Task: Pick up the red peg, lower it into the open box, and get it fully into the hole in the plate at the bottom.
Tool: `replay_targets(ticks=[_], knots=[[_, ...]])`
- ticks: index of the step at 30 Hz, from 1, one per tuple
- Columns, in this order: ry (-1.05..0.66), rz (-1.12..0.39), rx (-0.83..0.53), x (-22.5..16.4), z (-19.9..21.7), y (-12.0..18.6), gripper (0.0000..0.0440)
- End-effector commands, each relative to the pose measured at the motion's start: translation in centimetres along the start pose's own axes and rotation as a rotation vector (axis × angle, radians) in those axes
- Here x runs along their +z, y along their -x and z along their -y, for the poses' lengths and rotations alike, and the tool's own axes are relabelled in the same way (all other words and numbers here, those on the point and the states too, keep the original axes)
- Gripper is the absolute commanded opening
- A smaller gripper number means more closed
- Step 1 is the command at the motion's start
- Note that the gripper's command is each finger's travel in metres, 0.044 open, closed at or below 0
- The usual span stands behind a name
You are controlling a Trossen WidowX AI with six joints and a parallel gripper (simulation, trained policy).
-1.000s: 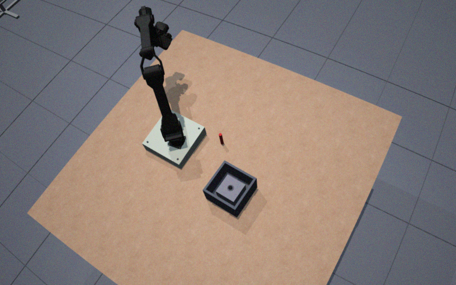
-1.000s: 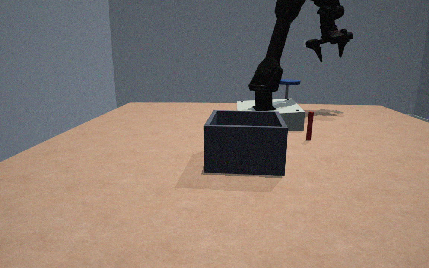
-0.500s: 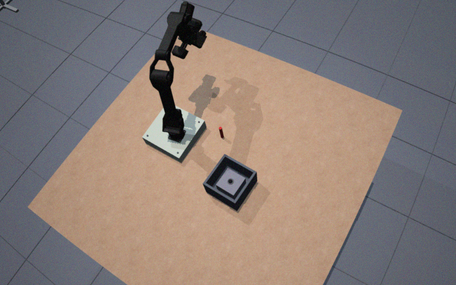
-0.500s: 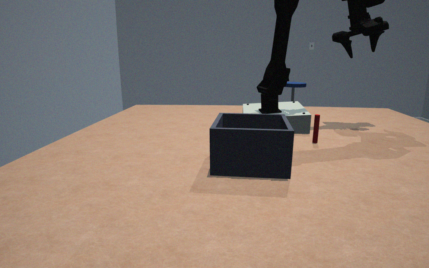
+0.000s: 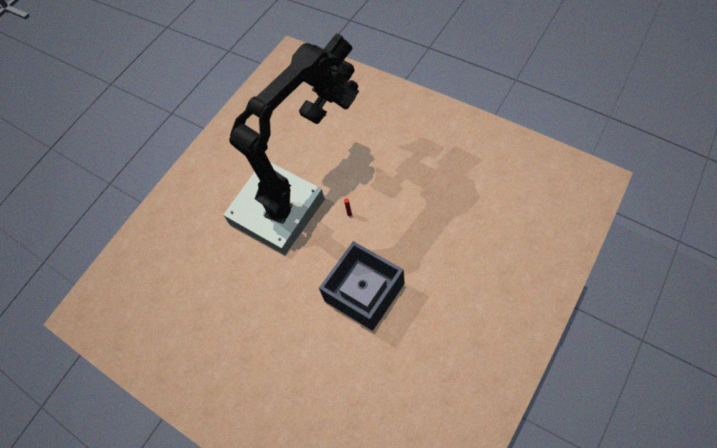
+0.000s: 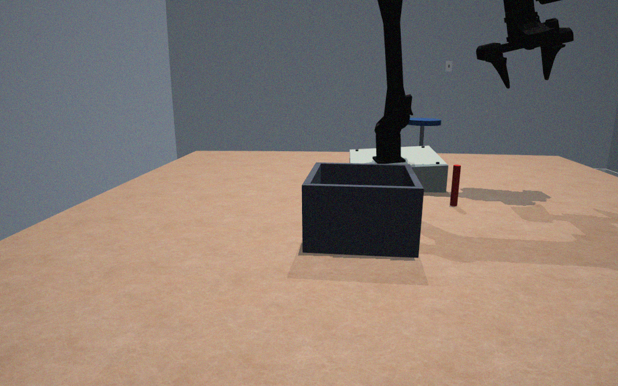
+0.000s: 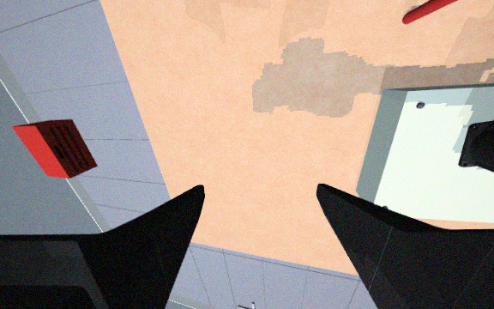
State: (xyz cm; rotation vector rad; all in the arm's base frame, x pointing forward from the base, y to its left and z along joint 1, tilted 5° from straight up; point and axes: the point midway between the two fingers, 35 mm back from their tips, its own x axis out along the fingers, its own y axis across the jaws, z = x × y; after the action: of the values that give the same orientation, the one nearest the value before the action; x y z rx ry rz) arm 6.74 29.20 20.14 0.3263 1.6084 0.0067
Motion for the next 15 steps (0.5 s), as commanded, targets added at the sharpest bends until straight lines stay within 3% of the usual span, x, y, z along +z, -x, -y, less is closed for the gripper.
replay_targets(ticks=[1,15], knots=[[-0.03,0.016,-0.023,2.3,1.7,0.0,0.0399],[-0.263,0.089,-0.145,10.0,9.2,-1.0,0.0394]])
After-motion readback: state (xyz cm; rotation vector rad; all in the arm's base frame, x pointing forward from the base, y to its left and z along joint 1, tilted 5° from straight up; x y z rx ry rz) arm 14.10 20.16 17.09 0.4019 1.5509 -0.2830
